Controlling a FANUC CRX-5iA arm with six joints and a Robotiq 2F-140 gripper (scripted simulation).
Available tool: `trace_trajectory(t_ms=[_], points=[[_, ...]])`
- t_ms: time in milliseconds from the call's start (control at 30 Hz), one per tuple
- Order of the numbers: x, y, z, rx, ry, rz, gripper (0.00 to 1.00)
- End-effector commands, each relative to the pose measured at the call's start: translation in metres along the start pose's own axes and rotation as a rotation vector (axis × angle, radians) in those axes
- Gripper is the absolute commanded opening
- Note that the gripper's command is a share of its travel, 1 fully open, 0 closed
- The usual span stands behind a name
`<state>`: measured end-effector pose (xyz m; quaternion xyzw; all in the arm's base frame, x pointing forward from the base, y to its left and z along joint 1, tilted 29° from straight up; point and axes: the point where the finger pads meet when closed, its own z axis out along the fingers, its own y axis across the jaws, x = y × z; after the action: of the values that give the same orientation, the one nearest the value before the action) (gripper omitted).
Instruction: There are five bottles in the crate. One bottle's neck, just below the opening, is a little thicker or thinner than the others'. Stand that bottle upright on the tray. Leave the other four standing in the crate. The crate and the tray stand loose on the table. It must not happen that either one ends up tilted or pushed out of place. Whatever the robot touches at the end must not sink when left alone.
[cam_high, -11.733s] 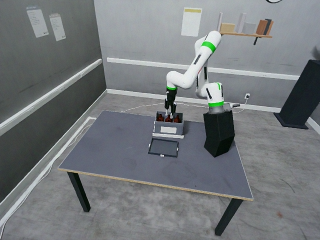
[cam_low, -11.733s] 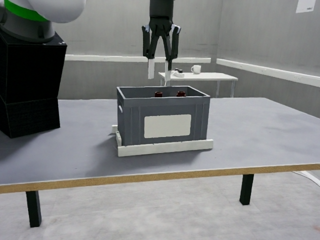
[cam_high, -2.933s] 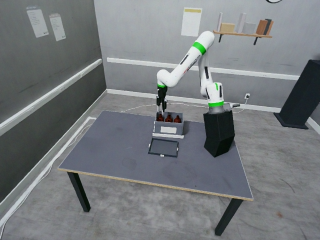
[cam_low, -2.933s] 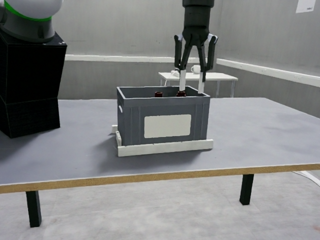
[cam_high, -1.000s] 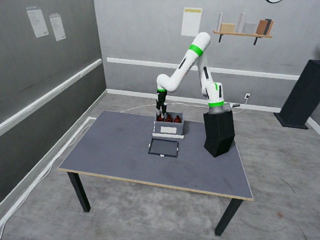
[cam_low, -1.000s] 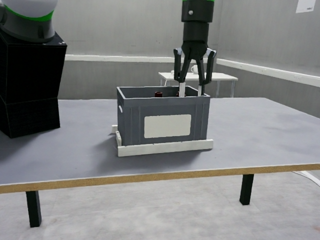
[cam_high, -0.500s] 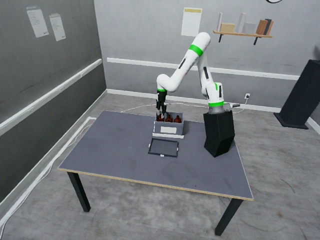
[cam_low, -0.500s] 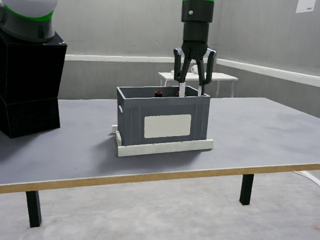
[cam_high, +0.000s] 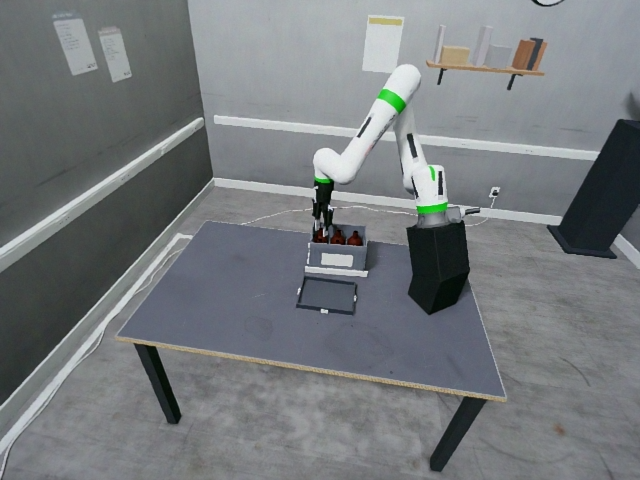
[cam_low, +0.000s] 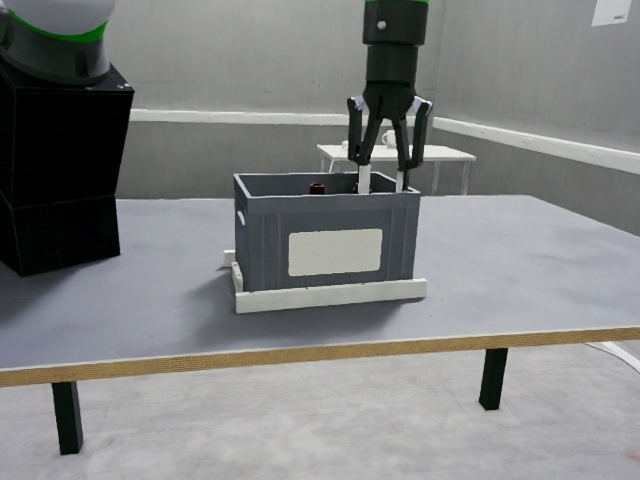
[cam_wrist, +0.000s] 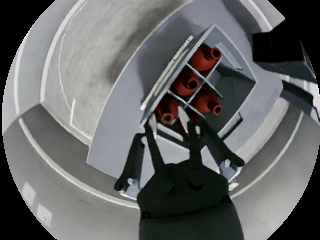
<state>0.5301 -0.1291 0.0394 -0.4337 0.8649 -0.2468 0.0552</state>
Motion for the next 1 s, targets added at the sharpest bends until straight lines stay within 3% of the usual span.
trace_trajectory(t_ms=[0, 200, 233, 967], points=[[-0.0004, -0.0005, -0.0005, 0.001, -0.001, 0.000, 0.44], [-0.0004, -0.0005, -0.0005, 0.001, -0.001, 0.000, 0.44], [-0.0004, -0.0005, -0.0005, 0.001, -0.001, 0.000, 0.10], [-0.0004, -0.0005, -0.0005, 0.001, -0.001, 0.000, 0.10]])
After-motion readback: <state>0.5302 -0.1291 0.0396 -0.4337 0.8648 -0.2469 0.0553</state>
